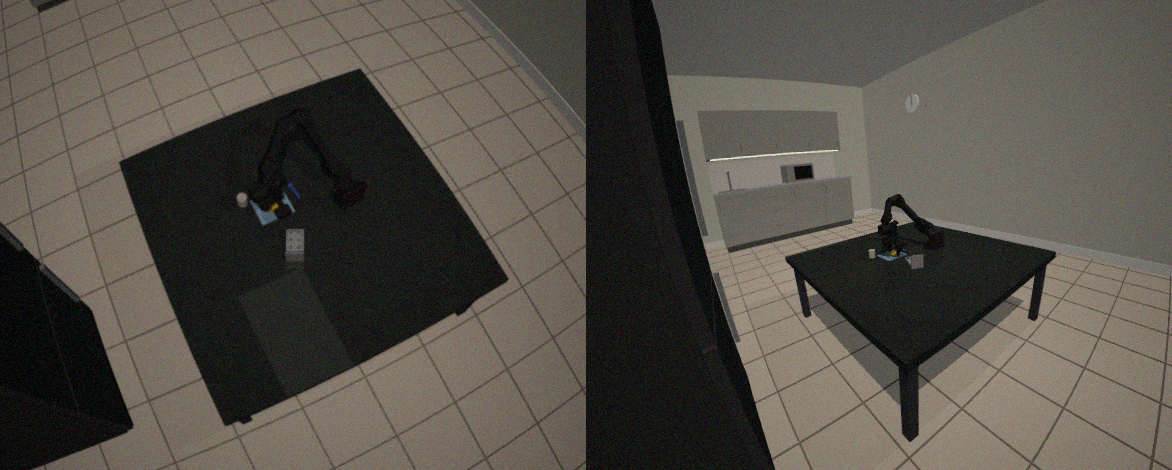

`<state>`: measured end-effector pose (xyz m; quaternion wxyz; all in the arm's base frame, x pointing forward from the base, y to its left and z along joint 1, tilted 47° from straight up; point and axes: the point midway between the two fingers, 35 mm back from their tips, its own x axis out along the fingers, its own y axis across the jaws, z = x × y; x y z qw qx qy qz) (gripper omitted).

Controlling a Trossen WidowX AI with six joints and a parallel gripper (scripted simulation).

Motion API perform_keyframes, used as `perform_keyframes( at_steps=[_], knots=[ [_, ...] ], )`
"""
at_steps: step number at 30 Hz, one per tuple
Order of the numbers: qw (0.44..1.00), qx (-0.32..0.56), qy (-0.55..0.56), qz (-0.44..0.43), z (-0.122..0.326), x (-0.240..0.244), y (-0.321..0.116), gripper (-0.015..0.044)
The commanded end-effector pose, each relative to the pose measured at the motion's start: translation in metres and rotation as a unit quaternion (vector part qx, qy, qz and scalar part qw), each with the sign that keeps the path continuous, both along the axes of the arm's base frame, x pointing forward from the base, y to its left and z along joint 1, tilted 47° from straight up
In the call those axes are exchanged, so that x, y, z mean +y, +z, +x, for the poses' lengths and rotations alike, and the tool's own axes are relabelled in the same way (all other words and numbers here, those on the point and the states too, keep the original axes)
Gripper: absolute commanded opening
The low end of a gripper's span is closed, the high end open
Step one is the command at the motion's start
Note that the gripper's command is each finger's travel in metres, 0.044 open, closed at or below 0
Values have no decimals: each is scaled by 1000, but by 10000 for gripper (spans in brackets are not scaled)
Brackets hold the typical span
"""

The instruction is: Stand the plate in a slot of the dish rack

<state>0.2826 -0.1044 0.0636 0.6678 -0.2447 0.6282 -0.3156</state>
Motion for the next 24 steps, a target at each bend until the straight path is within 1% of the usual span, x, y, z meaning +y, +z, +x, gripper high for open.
perform_keyframes(
  at_steps=[1, 9, 12, 21, 24],
  knots=[
    [1000, 3, 2, -2, -1, -1, -1, 368],
    [1000, 3, 2, -2, -1, -1, -1, 314],
    [1000, 3, 4, -1, 0, 2, 1, 235],
    [1000, 6, 27, 7, 10, 40, 31, 0],
    [999, 6, 34, 9, 12, 52, 41, 0]
  ],
)
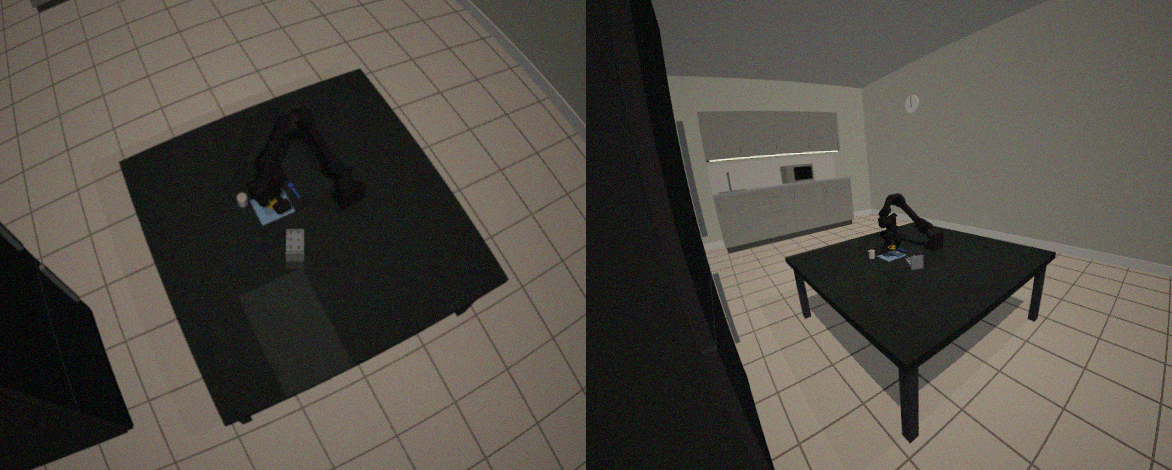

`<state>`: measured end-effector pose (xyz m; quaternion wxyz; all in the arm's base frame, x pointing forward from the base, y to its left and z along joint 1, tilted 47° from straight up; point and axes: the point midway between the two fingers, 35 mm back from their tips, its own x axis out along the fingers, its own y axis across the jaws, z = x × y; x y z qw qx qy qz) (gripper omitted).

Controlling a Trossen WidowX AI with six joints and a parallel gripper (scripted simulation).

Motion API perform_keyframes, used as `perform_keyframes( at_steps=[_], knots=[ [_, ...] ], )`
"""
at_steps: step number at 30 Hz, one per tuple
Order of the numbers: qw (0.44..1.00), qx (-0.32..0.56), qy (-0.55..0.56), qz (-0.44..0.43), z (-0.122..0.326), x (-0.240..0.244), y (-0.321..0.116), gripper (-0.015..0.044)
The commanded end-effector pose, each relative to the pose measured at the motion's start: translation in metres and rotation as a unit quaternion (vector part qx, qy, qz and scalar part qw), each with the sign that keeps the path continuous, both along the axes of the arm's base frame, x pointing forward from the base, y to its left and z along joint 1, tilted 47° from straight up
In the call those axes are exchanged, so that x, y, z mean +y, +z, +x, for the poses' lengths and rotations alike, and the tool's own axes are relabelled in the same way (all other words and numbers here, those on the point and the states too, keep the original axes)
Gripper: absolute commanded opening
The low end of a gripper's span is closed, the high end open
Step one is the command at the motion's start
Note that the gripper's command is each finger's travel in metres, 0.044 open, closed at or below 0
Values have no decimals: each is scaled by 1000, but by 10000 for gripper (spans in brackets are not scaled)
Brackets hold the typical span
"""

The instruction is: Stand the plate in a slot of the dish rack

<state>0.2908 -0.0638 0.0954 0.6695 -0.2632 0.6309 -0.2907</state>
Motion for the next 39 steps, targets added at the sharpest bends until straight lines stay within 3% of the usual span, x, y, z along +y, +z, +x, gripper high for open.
perform_keyframes(
  at_steps=[1, 25, 39],
  knots=[
    [1000, -6, 8, 5, 4, 15, 13, 0],
    [999, 8, 49, 4, 2, 89, 80, 0],
    [986, -116, -115, 13, -18, 139, 28, 0]
  ],
)
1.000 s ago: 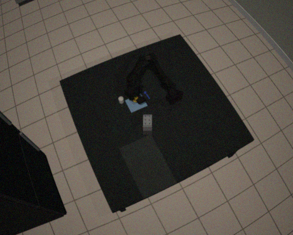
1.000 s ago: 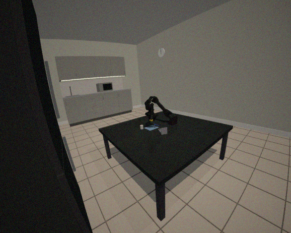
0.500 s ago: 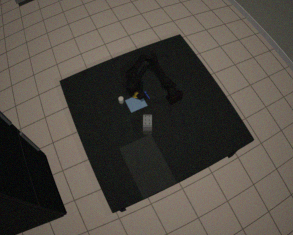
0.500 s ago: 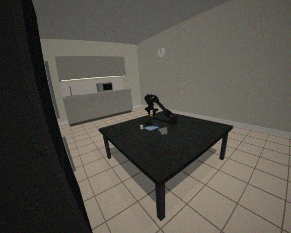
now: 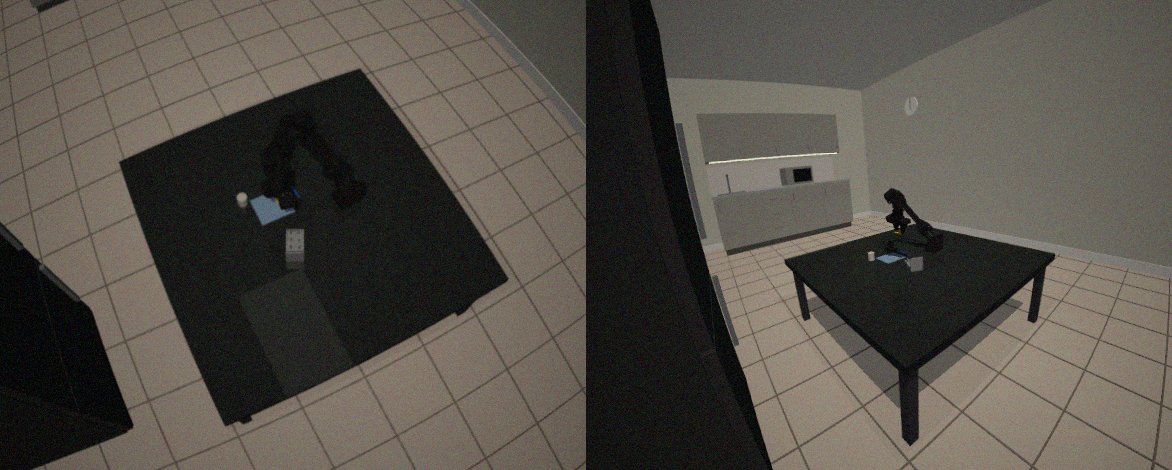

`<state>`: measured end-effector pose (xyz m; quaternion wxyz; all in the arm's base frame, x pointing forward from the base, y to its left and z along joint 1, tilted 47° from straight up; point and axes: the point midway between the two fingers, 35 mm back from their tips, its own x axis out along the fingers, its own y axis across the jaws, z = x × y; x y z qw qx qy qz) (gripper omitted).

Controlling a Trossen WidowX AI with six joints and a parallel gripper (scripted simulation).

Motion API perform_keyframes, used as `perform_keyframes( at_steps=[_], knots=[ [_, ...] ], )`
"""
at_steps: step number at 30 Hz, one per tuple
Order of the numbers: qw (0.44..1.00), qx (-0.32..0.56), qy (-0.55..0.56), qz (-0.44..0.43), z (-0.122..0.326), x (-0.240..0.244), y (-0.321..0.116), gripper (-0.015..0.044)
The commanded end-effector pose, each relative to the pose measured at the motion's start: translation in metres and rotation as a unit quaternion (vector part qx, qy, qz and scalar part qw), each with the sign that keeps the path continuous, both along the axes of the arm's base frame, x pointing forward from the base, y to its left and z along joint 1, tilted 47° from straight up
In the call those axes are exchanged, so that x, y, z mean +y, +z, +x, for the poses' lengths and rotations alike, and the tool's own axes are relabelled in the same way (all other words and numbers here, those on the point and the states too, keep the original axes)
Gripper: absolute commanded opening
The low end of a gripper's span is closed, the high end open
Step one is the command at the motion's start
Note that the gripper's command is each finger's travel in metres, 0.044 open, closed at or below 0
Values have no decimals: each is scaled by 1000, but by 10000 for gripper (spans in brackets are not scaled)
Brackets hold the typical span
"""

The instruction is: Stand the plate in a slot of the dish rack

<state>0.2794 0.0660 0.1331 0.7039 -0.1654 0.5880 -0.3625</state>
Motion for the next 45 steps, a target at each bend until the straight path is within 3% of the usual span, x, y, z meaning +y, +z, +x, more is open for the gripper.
perform_keyframes(
  at_steps=[1, 10, 29, 45],
  knots=[
    [999, -28, -41, -3, -9, 12, -14, 0],
    [992, -73, -101, -9, -20, 27, -31, 0],
    [985, 98, -54, 133, -29, -4, -75, 0],
    [943, 173, 47, 279, -33, -20, -107, 0]
  ],
)
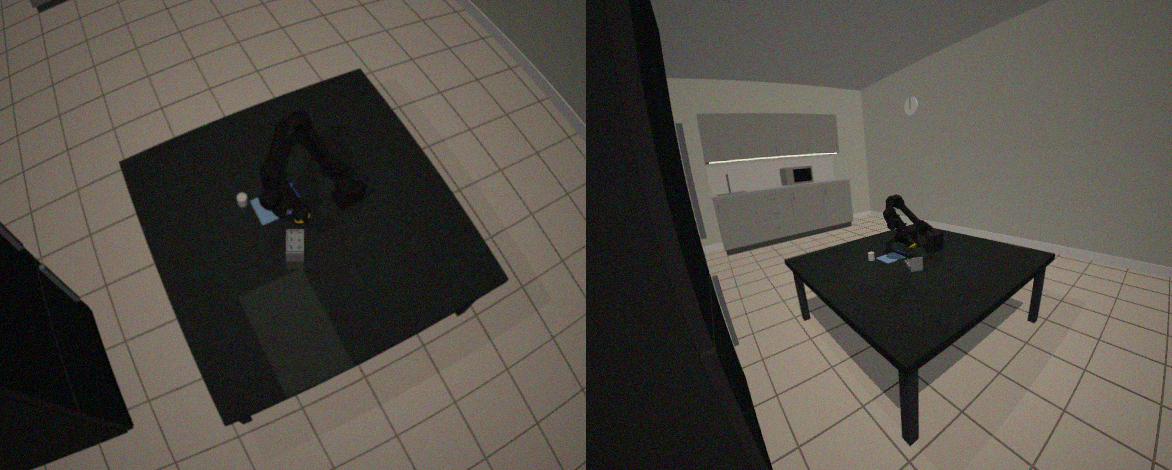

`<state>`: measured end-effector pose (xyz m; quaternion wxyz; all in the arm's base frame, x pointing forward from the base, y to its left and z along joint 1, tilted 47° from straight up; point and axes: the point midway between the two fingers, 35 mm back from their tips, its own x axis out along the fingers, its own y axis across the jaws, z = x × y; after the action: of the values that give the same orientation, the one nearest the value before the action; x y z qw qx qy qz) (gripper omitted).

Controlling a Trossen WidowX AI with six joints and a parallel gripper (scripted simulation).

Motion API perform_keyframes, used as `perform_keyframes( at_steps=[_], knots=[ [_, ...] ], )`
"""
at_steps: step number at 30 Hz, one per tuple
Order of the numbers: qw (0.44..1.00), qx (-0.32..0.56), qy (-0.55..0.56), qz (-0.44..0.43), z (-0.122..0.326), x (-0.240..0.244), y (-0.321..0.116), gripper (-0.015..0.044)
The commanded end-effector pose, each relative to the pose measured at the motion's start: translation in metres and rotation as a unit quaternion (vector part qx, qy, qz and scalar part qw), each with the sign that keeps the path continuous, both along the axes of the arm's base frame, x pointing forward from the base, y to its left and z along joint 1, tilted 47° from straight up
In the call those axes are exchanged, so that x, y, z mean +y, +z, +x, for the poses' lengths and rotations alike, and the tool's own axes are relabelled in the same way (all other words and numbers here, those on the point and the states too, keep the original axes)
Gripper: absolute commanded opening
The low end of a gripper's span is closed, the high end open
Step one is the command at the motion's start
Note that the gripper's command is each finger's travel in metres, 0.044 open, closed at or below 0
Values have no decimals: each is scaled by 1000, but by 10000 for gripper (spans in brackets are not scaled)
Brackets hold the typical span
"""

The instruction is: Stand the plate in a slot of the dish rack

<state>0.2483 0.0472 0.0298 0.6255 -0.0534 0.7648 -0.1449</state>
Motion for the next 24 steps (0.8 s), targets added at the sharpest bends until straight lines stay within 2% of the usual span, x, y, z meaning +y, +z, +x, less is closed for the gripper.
perform_keyframes(
  at_steps=[1, 12, 24],
  knots=[
    [999, 4, 22, 35, -2, -3, -5, 0],
    [984, -8, 106, 144, -2, -11, -21, 0],
    [946, -61, 211, 238, 0, -20, -32, 0]
  ],
)
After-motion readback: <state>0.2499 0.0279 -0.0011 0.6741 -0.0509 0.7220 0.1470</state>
